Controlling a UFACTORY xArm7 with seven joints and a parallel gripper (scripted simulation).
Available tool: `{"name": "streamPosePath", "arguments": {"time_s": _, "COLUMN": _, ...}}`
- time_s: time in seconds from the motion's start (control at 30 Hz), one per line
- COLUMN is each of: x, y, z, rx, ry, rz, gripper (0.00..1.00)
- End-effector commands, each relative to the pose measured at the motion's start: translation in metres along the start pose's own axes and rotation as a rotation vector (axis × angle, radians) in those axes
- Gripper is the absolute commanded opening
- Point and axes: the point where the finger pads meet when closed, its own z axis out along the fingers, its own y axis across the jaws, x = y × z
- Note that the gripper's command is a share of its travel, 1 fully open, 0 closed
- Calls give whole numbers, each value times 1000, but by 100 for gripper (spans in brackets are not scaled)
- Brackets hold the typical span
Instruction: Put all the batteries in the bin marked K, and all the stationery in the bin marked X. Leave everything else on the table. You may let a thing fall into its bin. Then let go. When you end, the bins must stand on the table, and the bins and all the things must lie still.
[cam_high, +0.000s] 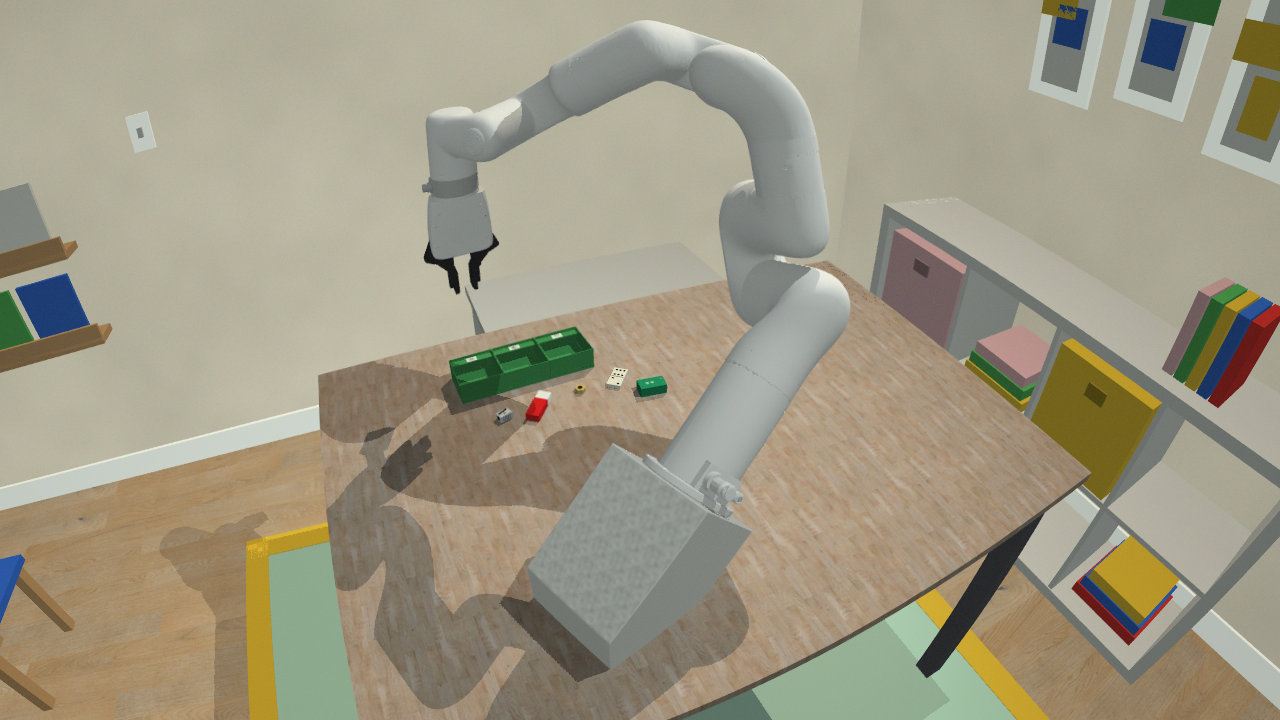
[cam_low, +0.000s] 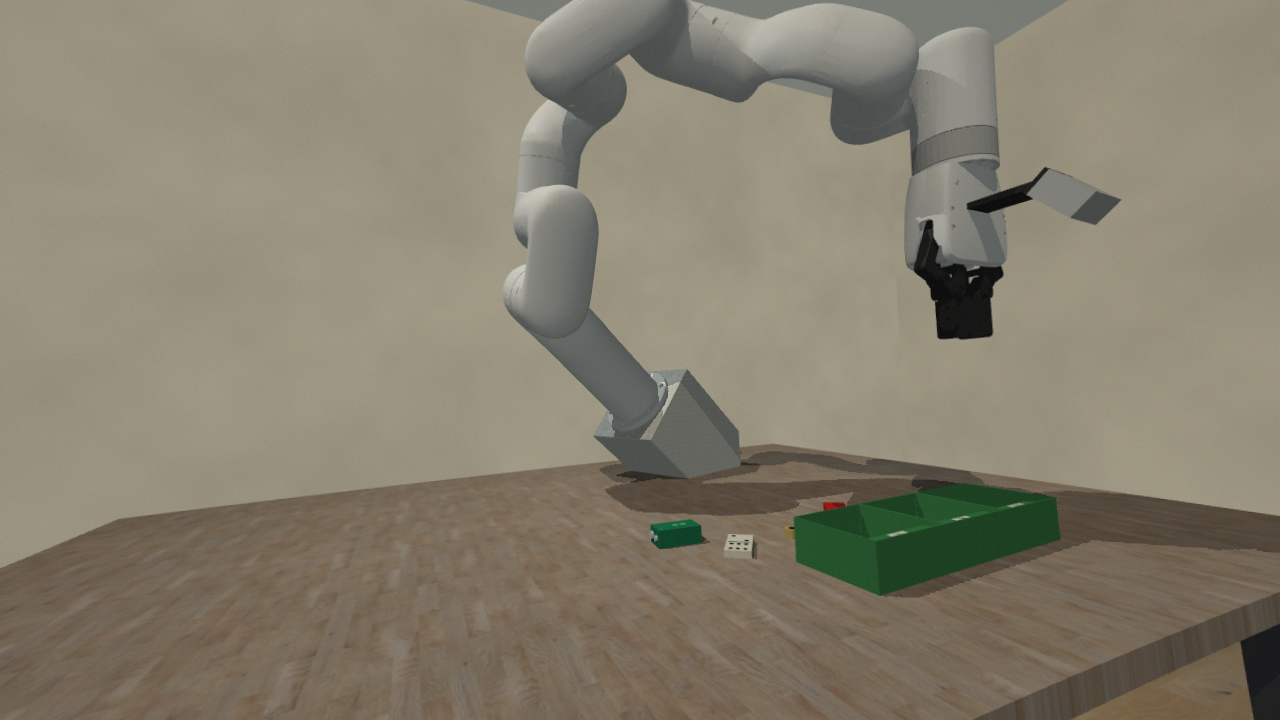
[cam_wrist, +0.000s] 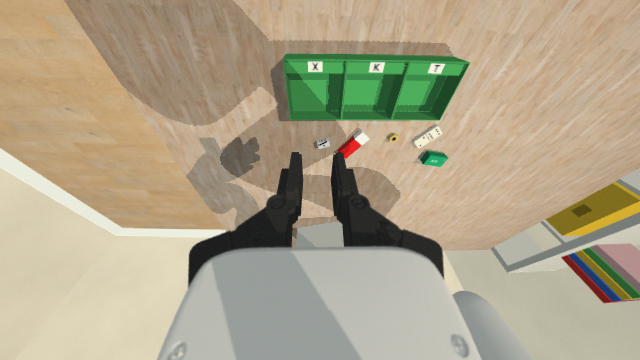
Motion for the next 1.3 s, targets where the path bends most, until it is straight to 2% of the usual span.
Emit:
{"name": "streamPosePath", "arguments": {"time_s": 0.0, "x": -12, "y": 25, "z": 9, "rx": 4, "ry": 4, "rz": 157, "gripper": 42}}
{"name": "streamPosePath", "arguments": {"time_s": 0.13, "x": -27, "y": 52, "z": 21, "rx": 1, "ry": -3, "rz": 256, "gripper": 42}}
{"name": "streamPosePath", "arguments": {"time_s": 0.2, "x": -27, "y": 52, "z": 21, "rx": 1, "ry": -3, "rz": 256, "gripper": 42}}
{"name": "streamPosePath", "arguments": {"time_s": 0.23, "x": -30, "y": 59, "z": 24, "rx": -1, "ry": -7, "rz": 334, "gripper": 42}}
{"name": "streamPosePath", "arguments": {"time_s": 0.7, "x": -80, "y": 156, "z": 67, "rx": -25, "ry": -50, "rz": 690, "gripper": 42}}
{"name": "streamPosePath", "arguments": {"time_s": 0.77, "x": -80, "y": 156, "z": 67, "rx": -25, "ry": -50, "rz": 690, "gripper": 42}}
{"name": "streamPosePath", "arguments": {"time_s": 0.8, "x": -83, "y": 163, "z": 70, "rx": -31, "ry": -58, "rz": 765, "gripper": 42}}
{"name": "streamPosePath", "arguments": {"time_s": 1.27, "x": -131, "y": 256, "z": 111, "rx": -78, "ry": -96, "rz": 1113, "gripper": 42}}
